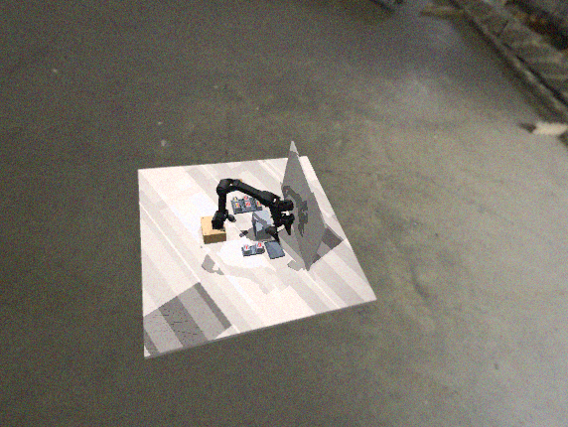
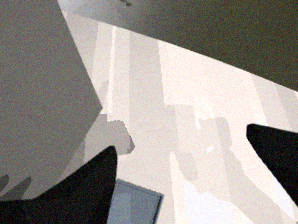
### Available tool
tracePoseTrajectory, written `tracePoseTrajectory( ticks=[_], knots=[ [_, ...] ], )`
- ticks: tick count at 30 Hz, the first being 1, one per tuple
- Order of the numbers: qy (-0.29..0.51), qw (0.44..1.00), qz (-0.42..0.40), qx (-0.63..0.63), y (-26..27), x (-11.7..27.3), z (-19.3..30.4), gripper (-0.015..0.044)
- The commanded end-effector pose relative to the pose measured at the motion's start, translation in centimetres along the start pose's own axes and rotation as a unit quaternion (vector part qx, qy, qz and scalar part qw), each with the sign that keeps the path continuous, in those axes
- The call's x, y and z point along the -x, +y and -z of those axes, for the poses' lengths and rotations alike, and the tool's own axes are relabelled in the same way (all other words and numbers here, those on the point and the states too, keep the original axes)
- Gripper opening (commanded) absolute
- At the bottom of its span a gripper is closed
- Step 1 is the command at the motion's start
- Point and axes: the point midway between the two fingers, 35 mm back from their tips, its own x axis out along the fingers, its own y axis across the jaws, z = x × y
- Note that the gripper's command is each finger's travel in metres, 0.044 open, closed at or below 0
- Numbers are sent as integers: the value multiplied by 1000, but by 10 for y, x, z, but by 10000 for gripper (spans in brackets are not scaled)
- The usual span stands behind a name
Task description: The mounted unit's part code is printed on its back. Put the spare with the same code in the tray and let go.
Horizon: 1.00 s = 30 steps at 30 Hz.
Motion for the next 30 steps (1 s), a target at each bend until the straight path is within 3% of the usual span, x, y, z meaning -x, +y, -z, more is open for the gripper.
tracePoseTrajectory(
  ticks=[1,6,14,30],
  knots=[
    [57,992,-61,90,47,10,23,440],
    [152,949,-148,231,111,38,73,440],
    [280,829,-249,414,170,104,155,440],
    [283,826,-251,418,171,105,157,440]
  ],
)
